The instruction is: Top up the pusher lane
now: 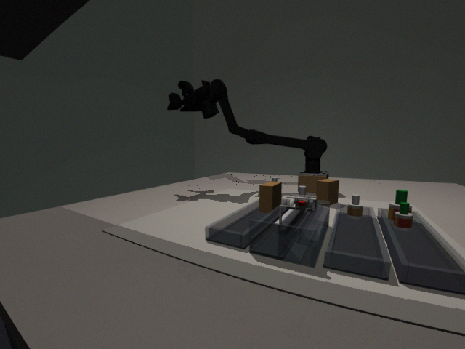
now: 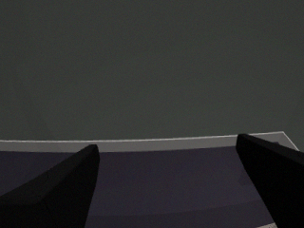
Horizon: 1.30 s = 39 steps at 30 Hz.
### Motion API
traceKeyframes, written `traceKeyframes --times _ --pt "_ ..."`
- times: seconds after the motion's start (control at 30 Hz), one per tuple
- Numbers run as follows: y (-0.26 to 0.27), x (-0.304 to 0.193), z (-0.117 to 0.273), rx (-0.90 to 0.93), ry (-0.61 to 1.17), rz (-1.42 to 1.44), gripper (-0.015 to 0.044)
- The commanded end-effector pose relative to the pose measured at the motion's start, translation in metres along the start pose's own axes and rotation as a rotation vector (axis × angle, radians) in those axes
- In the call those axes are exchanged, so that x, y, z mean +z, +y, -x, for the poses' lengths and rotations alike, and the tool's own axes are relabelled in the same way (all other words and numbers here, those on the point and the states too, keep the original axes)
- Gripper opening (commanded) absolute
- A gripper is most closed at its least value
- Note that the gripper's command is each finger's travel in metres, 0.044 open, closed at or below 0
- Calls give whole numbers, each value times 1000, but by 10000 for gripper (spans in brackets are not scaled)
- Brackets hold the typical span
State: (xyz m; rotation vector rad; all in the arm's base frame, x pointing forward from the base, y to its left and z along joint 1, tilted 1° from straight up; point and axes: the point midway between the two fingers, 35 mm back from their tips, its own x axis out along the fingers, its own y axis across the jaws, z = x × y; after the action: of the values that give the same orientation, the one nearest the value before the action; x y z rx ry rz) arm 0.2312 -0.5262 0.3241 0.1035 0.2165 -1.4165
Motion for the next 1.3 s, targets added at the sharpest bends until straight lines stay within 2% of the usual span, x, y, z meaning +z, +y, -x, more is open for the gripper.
traceKeyframes --times 0.0,0.1,0.27,0.63,0.97,1.27 --pt "-1 1 0 -1 -3 -3 426" --pt "-14 15 5 -18 -45 -49 440" --pt "-65 67 27 -72 -208 -212 440" --pt "-173 165 114 -142 -617 -511 440" --pt "-260 234 249 -131 -1095 -676 440" --pt "-284 262 385 11 -1496 -707 440"
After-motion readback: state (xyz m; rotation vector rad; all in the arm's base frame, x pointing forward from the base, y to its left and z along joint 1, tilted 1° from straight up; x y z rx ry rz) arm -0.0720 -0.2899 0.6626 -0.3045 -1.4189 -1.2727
